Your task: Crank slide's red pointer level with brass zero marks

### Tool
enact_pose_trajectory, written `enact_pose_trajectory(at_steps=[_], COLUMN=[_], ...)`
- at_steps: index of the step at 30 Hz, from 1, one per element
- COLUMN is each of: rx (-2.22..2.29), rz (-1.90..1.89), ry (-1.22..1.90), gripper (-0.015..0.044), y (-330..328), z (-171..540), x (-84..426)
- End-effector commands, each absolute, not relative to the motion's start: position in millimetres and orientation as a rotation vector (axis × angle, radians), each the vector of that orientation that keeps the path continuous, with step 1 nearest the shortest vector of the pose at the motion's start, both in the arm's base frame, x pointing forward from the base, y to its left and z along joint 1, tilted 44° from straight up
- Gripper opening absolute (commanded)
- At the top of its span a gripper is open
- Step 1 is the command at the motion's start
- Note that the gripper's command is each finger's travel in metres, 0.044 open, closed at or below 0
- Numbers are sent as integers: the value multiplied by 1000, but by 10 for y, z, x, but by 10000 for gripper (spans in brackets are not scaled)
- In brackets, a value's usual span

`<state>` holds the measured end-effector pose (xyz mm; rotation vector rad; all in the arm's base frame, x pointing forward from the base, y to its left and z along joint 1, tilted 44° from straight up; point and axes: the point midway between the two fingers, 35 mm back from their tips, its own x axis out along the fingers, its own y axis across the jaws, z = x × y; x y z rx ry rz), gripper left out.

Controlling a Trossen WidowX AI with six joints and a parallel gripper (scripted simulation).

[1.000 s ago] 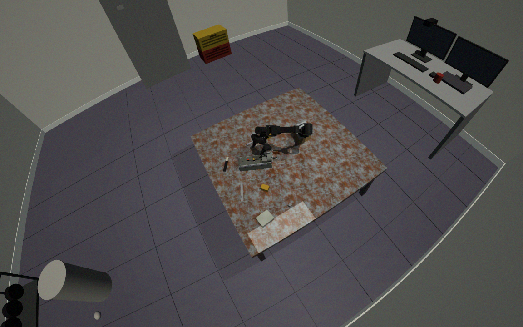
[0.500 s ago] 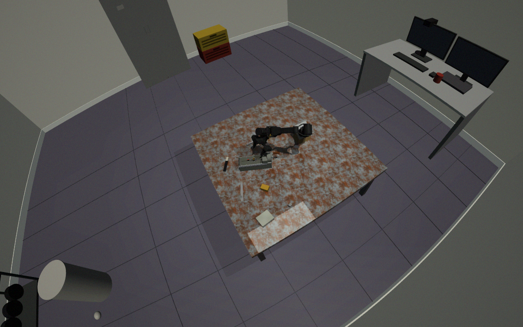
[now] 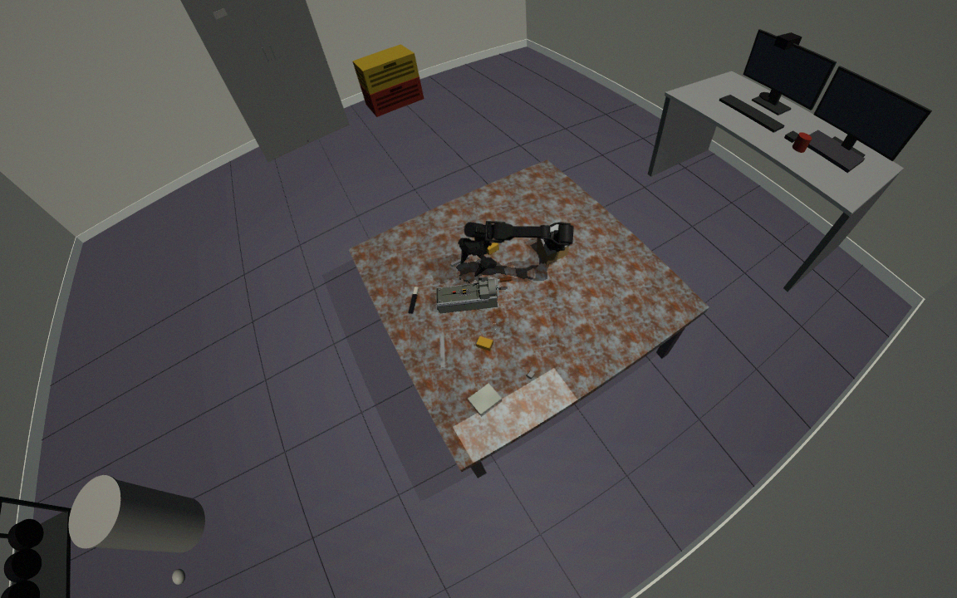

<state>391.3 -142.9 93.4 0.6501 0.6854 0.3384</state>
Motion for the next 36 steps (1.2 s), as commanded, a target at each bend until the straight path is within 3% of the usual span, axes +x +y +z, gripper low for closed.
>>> enact_pose_trajectory(at_steps=[1,36], rx=[659,951], rz=[329,-221], ry=[698,807], gripper=[440,440], y=[-1386,-660], z=[1009,1471], x=[3885,2856])
